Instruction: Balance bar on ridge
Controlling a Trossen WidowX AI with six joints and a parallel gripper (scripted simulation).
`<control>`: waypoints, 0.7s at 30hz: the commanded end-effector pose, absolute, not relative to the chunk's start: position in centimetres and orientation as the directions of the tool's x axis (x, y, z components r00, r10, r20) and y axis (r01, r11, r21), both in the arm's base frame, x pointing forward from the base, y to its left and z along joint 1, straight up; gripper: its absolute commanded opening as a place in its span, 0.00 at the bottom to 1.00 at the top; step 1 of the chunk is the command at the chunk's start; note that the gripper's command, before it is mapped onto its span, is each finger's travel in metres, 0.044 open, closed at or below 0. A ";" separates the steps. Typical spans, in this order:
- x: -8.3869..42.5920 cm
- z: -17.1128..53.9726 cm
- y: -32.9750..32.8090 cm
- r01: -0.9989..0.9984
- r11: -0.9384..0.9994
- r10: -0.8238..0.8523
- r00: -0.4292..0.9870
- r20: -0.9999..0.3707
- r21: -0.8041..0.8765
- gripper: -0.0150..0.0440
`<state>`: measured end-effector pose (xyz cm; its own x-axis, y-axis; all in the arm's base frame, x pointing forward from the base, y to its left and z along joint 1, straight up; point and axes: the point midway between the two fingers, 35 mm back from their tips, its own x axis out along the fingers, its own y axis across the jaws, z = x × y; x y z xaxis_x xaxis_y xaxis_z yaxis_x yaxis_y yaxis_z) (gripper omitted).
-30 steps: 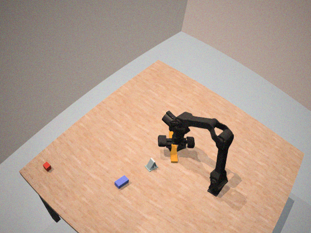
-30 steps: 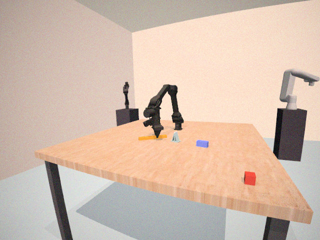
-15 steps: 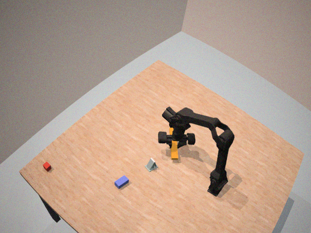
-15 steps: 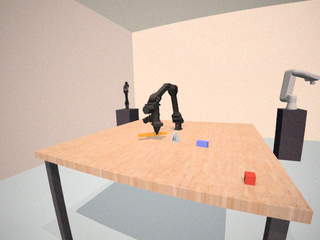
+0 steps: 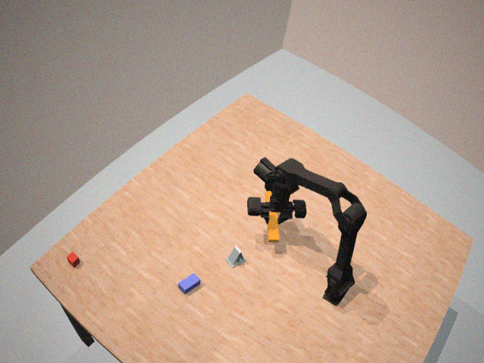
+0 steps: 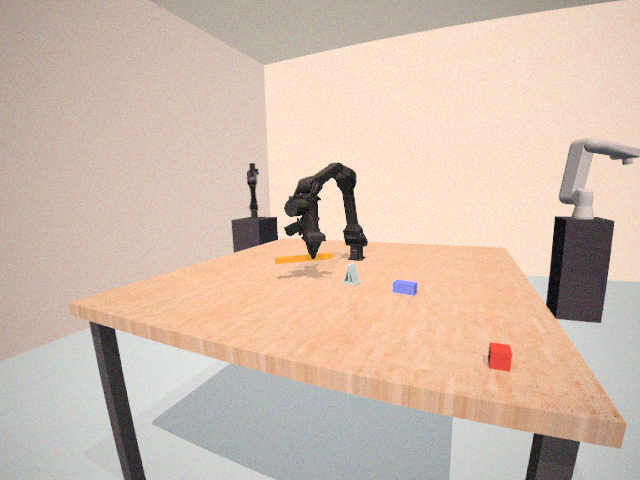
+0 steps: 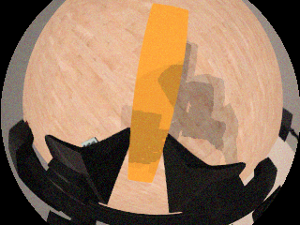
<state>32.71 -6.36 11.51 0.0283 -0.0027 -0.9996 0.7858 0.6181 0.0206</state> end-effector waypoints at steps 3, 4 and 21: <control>32.6 13.1 -6.4 0.783 0.622 -0.006 0.035 -0.999 0.024 0.25; 32.6 13.4 -6.4 0.783 0.622 -0.006 0.035 -0.999 0.024 0.25; 32.5 16.5 -5.0 0.824 0.566 -0.005 0.035 -0.999 0.026 0.25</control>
<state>32.24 -5.82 16.33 0.0352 -0.0045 -0.9994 0.8063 0.5910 0.0257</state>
